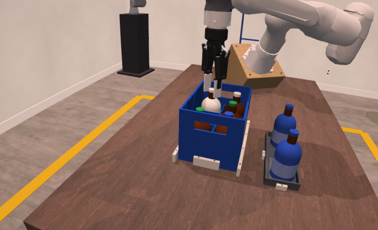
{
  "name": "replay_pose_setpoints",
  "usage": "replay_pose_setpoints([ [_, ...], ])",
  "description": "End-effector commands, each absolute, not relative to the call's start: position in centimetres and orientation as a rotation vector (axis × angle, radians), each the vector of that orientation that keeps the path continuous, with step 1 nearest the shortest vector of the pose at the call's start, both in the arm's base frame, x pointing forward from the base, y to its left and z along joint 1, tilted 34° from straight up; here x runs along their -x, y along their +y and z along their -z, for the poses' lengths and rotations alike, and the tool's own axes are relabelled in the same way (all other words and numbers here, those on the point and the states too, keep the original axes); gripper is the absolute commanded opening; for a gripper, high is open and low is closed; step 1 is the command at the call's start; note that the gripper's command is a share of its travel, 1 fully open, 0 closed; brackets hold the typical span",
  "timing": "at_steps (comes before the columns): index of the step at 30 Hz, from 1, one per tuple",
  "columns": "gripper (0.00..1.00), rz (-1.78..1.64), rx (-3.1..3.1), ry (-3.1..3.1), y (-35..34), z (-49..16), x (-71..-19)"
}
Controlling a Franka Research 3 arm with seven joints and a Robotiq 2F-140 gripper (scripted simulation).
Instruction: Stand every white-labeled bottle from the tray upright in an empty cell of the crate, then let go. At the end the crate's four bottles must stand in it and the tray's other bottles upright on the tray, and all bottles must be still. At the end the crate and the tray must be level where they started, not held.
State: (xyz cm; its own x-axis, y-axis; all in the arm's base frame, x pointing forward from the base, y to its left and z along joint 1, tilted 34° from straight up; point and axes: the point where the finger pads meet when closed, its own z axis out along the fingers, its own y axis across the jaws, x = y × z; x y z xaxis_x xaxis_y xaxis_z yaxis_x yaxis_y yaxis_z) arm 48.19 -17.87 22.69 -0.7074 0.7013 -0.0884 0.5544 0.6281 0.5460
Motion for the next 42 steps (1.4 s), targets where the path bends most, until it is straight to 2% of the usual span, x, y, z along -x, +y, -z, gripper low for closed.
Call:
replay_pose_setpoints([
  [1,0.38,-0.708,-1.019,2.554,-18.1,-22.7,-48.2],
  [27,0.38,-0.708,-1.019,2.554,-18.4,-23.5,-47.8],
  [42,0.38,-0.708,-1.019,2.554,-19.5,-26.2,-46.4],
])
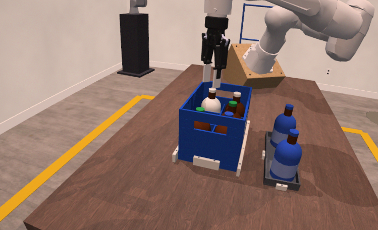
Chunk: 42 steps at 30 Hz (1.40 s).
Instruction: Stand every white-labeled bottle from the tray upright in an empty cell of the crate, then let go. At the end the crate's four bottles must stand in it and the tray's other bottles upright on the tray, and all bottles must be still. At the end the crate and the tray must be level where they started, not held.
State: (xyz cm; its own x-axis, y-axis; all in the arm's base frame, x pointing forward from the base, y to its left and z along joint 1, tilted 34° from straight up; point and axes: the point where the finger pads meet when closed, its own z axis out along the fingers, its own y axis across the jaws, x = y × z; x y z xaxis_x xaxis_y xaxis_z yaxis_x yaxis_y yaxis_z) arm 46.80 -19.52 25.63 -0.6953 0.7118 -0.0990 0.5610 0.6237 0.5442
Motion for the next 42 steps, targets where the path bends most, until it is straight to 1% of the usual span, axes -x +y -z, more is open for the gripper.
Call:
replay_pose_setpoints([
  [1,0.38,-0.708,-1.019,2.554,-19.5,-26.2,-46.4],
  [17,0.38,-0.708,-1.019,2.554,-20.6,-28.9,-44.9],
  [33,0.38,-0.708,-1.019,2.554,-20.8,-29.5,-44.6],
  [34,0.0,-0.708,-1.019,2.554,-20.8,-29.5,-44.6],
  [42,0.0,-0.708,-1.019,2.554,-20.8,-29.5,-44.6],
])
